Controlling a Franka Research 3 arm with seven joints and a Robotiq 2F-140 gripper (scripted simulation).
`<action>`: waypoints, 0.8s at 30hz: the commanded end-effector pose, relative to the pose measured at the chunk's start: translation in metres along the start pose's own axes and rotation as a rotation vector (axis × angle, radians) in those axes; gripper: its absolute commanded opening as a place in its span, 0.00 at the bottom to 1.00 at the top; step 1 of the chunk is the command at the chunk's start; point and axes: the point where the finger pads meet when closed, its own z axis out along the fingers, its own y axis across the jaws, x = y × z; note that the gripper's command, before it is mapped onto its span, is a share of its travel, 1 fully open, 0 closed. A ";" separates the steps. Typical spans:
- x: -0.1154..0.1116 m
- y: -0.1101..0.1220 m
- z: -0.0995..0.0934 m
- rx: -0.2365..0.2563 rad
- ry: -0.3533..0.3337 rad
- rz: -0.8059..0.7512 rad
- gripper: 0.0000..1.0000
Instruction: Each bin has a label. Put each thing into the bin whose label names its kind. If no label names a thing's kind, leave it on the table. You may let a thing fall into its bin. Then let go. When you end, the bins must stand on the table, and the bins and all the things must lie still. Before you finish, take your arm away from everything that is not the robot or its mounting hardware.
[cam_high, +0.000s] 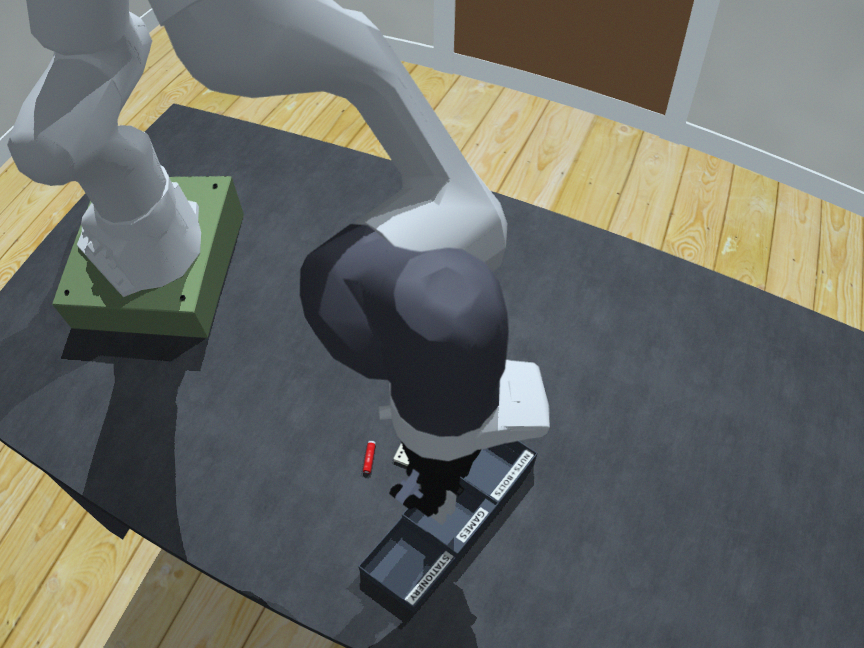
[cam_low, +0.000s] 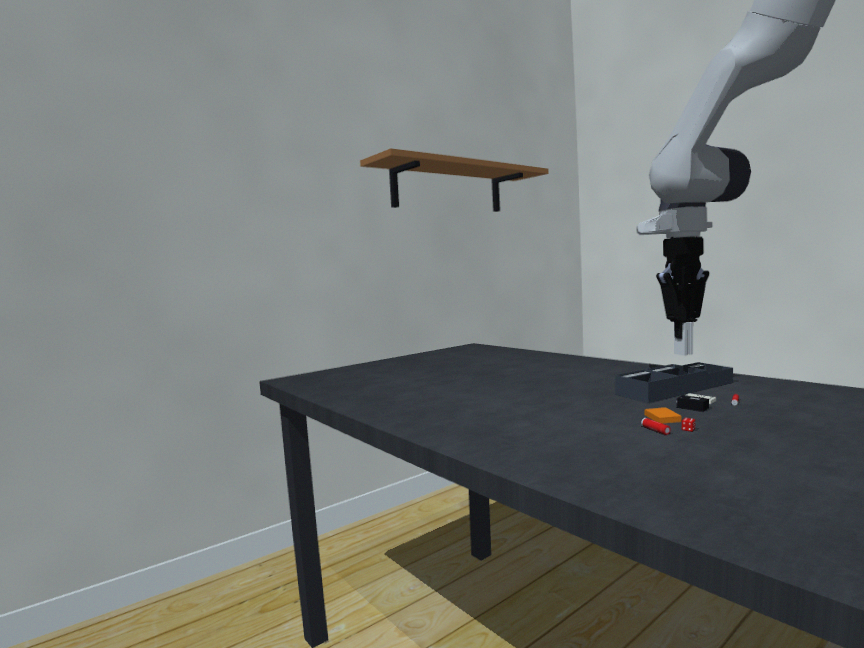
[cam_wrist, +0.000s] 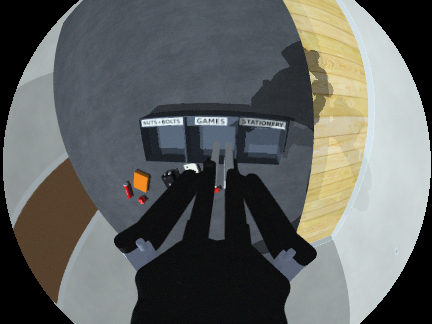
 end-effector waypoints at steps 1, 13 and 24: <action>0.000 -0.014 -0.001 -0.006 0.005 0.046 0.05; 0.000 -0.014 0.007 -0.006 0.005 0.046 0.05; 0.000 -0.014 0.031 -0.006 0.005 0.046 0.05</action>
